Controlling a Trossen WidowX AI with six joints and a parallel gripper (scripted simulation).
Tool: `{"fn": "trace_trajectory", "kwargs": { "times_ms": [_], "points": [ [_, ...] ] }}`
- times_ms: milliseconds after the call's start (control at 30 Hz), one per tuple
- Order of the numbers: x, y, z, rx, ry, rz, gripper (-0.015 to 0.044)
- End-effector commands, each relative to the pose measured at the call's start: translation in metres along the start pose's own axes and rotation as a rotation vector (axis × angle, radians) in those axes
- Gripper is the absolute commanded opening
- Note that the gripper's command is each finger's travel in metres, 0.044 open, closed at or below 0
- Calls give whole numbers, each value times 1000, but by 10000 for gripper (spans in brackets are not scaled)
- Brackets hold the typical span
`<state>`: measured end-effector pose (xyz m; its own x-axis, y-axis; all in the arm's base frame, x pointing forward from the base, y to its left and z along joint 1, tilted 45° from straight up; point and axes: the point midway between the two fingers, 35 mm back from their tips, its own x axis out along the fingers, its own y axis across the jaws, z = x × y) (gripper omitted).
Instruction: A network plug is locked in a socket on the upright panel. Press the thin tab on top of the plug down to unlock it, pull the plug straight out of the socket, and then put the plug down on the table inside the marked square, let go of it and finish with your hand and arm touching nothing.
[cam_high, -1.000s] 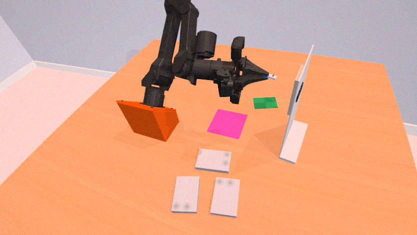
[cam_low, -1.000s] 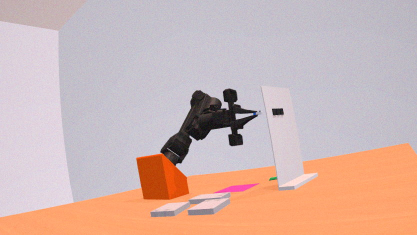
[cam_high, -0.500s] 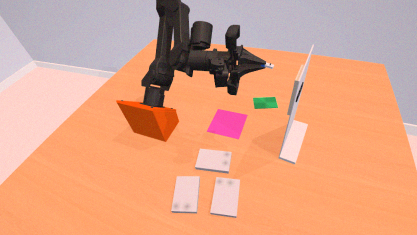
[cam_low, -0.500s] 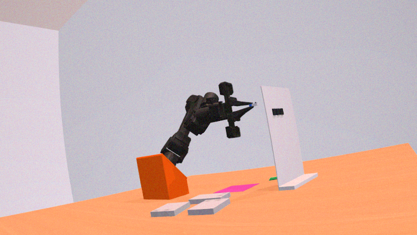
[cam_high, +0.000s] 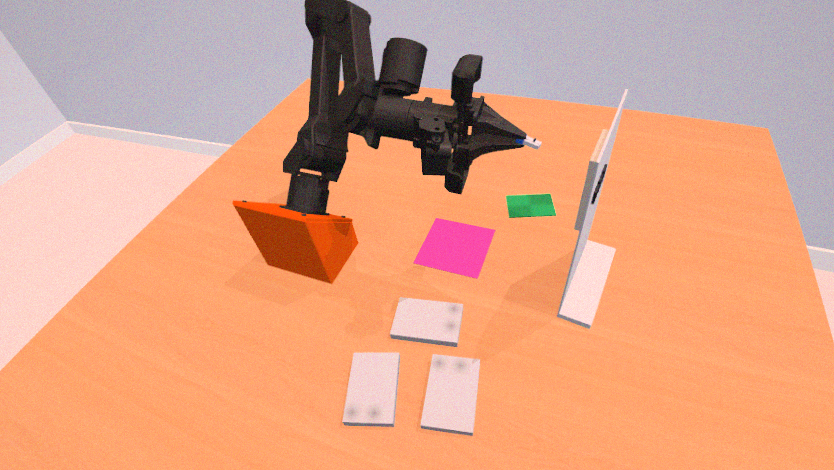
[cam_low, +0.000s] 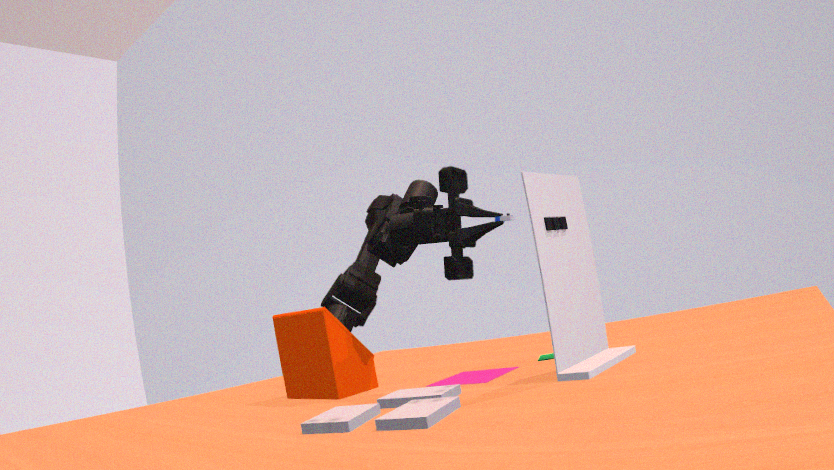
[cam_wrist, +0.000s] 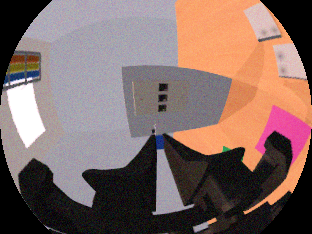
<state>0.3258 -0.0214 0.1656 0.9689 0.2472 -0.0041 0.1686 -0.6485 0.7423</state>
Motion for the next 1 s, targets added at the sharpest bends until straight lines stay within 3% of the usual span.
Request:
{"fn": "trace_trajectory", "kwargs": {
  "times_ms": [0,967],
  "points": [
    [0,-17,3,-29,-7,-89,0],
    [-39,-124,0,-116,97,-647,0]
  ]
}}
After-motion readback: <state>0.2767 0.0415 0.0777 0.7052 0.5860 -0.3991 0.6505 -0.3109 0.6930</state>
